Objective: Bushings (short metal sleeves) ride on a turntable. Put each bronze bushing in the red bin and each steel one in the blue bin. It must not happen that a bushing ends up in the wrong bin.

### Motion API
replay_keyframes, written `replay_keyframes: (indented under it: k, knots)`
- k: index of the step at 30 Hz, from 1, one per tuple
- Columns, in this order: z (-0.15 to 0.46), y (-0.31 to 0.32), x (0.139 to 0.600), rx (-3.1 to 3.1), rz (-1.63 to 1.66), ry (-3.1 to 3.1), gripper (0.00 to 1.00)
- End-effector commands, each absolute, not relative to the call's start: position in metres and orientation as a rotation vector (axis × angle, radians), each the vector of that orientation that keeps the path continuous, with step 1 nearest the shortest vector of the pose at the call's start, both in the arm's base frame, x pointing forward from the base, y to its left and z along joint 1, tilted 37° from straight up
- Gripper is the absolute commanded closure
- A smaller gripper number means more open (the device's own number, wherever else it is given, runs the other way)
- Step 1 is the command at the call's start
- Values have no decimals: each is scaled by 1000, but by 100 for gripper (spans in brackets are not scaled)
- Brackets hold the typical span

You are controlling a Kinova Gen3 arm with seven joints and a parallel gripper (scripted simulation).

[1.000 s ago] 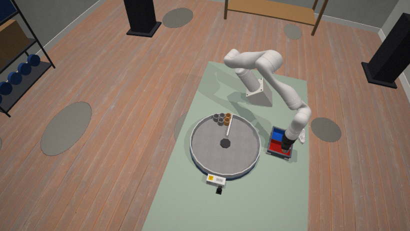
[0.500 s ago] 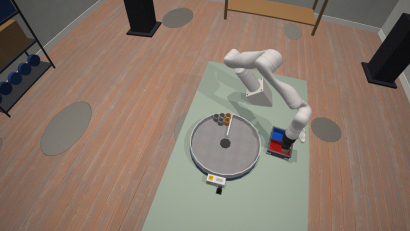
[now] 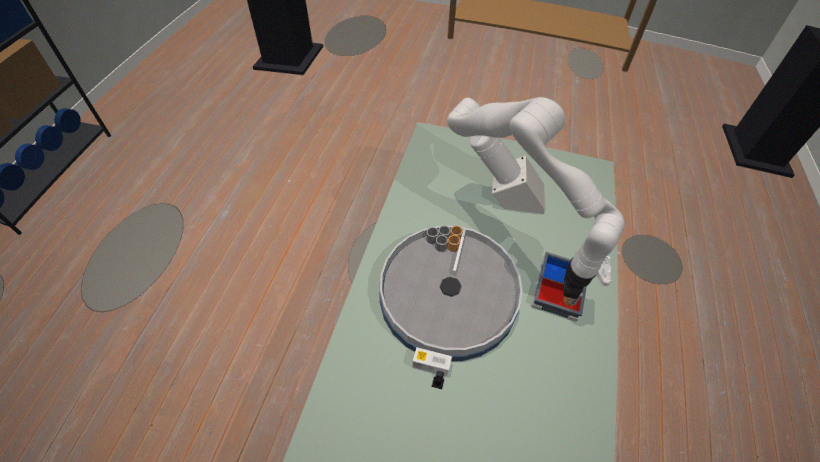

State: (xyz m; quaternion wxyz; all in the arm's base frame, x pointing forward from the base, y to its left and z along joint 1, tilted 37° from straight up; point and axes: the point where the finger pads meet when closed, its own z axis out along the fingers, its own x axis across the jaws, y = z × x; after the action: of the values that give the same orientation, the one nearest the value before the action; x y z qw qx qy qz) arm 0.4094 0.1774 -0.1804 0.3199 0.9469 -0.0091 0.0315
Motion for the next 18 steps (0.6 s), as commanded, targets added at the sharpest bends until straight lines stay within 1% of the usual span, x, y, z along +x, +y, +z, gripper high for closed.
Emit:
replay_keyframes:
  k: [1,18]
  knots:
    - [-179,179,410,2491,86,-23,53]
    - [-175,182,410,2491,86,-23,53]
